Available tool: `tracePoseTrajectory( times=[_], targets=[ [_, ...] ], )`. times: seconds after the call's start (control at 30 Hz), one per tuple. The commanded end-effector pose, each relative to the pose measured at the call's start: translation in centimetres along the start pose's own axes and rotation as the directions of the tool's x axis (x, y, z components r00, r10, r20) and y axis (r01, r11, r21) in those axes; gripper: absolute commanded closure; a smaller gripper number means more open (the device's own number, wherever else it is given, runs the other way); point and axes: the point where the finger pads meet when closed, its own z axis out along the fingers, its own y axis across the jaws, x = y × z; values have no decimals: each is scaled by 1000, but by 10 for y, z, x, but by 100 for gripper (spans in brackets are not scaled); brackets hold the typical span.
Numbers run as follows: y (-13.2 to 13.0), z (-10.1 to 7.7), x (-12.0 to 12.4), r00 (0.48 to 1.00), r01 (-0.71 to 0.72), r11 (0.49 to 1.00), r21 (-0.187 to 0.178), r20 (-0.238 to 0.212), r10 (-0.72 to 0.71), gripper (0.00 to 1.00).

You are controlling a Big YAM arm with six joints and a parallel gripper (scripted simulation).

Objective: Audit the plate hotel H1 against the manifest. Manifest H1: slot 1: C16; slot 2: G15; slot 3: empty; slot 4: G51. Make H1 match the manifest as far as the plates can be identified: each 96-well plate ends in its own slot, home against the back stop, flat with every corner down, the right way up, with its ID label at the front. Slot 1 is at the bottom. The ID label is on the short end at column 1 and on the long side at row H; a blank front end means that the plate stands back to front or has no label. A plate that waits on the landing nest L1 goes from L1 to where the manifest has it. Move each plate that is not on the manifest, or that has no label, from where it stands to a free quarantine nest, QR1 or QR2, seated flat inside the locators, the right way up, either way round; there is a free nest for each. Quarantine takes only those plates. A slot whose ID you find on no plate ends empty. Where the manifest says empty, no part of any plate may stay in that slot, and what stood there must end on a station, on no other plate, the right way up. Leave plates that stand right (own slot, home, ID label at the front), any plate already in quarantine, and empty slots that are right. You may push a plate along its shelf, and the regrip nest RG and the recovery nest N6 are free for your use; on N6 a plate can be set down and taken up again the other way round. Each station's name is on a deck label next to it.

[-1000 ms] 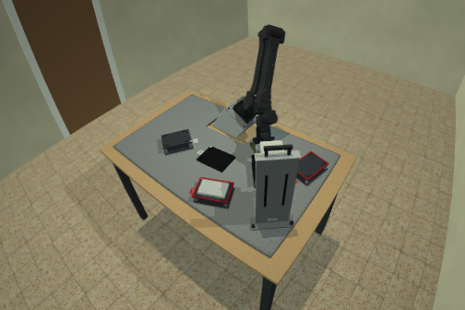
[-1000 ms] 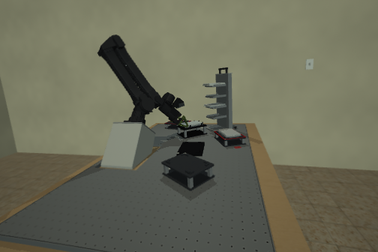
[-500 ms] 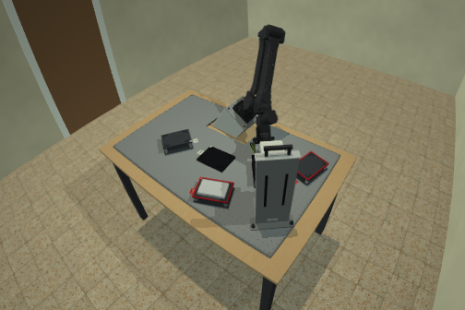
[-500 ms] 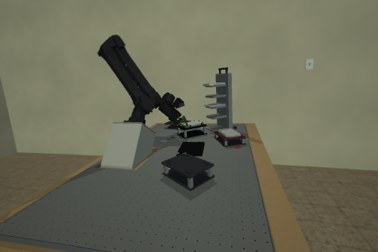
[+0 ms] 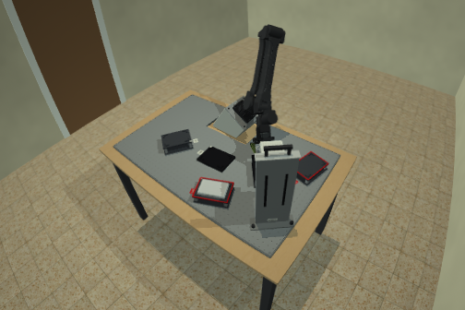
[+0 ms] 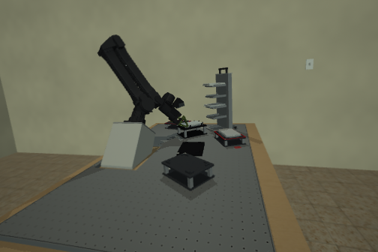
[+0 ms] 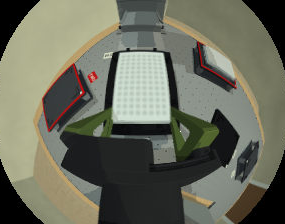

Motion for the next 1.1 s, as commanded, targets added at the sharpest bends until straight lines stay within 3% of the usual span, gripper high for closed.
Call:
tracePoseTrajectory(
  times=[0.0, 0.2, 0.6, 0.83, 1.07],
  targets=[
    [4, -2, 1, 1000, 5, 1000, -18, 13, -5, 14],
    [3, -3, 4, 1000, 6, 1000, -12, -5, -6, 14],
    [-3, -8, -4, 1000, 5, 1000, 5, 4, -5, 14],
    [8, -9, -32, 999, 12, 1000, -12, 43, -11, 14],
    [9, -14, -38, 999, 15, 1000, -13, 46, -14, 14]
  ],
)
